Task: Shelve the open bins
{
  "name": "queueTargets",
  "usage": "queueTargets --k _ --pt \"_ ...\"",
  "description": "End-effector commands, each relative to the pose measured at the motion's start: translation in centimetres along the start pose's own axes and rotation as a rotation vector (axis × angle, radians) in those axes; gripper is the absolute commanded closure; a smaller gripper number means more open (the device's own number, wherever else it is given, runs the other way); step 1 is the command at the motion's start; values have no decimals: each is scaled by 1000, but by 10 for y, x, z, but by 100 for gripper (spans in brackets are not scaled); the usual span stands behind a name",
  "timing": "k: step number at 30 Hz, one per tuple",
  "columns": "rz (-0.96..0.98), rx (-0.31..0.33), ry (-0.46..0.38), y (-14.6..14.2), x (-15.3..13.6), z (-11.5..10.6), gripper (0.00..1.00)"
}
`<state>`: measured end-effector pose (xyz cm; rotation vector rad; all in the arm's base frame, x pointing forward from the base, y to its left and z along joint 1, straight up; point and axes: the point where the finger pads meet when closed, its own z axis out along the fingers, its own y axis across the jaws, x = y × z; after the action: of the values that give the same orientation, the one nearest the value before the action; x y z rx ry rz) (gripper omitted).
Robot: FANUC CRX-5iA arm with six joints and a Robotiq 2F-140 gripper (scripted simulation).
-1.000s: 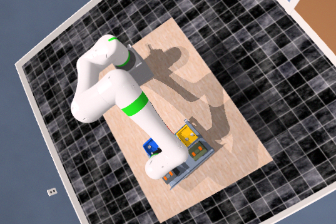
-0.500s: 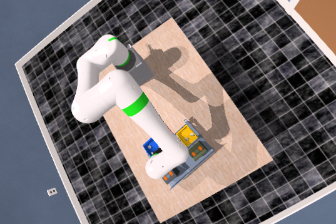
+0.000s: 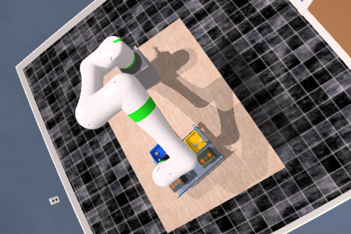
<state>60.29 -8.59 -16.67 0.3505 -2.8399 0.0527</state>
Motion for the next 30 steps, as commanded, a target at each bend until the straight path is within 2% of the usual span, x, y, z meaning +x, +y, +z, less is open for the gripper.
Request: queueTargets --k 1,30 --pt "0 0 0 0 0 1 100" --pt "0 0 0 0 -2 5 100"
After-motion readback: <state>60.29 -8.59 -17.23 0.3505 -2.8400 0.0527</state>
